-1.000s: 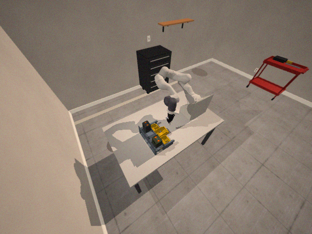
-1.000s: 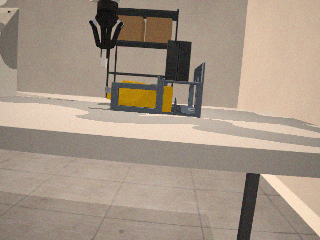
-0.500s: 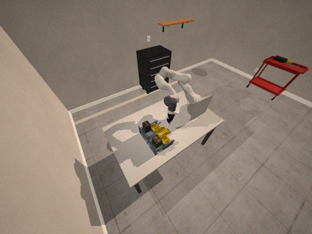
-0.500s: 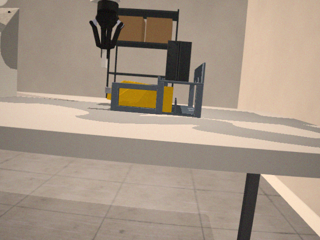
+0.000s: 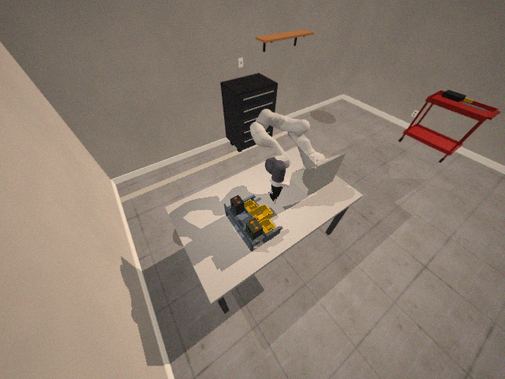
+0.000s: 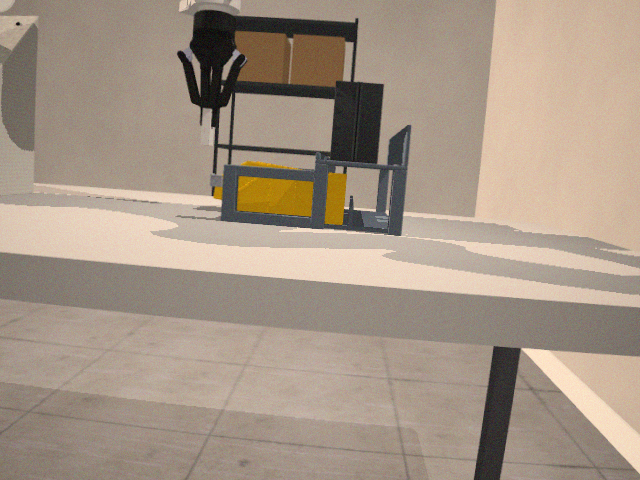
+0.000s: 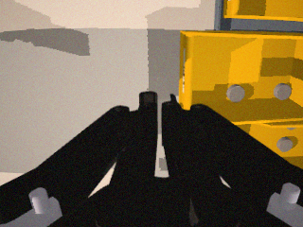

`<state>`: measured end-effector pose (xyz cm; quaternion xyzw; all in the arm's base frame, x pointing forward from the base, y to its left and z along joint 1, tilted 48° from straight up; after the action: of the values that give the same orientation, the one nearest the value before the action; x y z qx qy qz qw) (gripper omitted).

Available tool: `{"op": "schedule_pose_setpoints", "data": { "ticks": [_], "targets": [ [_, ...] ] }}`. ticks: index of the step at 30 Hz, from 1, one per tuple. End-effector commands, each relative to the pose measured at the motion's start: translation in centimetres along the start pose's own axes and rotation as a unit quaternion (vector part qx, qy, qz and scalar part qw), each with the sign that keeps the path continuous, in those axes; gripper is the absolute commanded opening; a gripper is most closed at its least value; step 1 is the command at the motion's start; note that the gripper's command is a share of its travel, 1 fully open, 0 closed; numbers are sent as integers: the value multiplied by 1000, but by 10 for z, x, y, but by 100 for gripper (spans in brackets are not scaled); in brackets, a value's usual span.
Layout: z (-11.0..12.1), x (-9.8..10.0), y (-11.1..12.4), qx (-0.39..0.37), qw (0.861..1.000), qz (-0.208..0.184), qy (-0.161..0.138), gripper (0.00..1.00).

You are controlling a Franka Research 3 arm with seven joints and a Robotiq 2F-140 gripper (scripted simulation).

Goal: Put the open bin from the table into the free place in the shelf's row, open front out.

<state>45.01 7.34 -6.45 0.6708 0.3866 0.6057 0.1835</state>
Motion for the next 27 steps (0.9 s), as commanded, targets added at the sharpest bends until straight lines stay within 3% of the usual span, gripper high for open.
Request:
{"op": "schedule_pose_setpoints", "data": {
  "ticks": [1,20,27],
  "targets": [
    [2,-11,0,-1,1000,2,2,0],
    [2,-67,0,-1,1000,2,2,0],
    [2,-79,0,-1,1000,2,2,0]
  ]
}}
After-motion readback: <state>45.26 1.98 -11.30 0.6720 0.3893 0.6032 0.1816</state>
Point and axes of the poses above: the point where the finger pads meet when closed, its own x axis back along the fingers, its own z axis across the jaws, y = z × x, the point moved 8 cm from there along x, back along the fingers, and after that the axes turned 13 degrees about x, right-handed, at the moved point
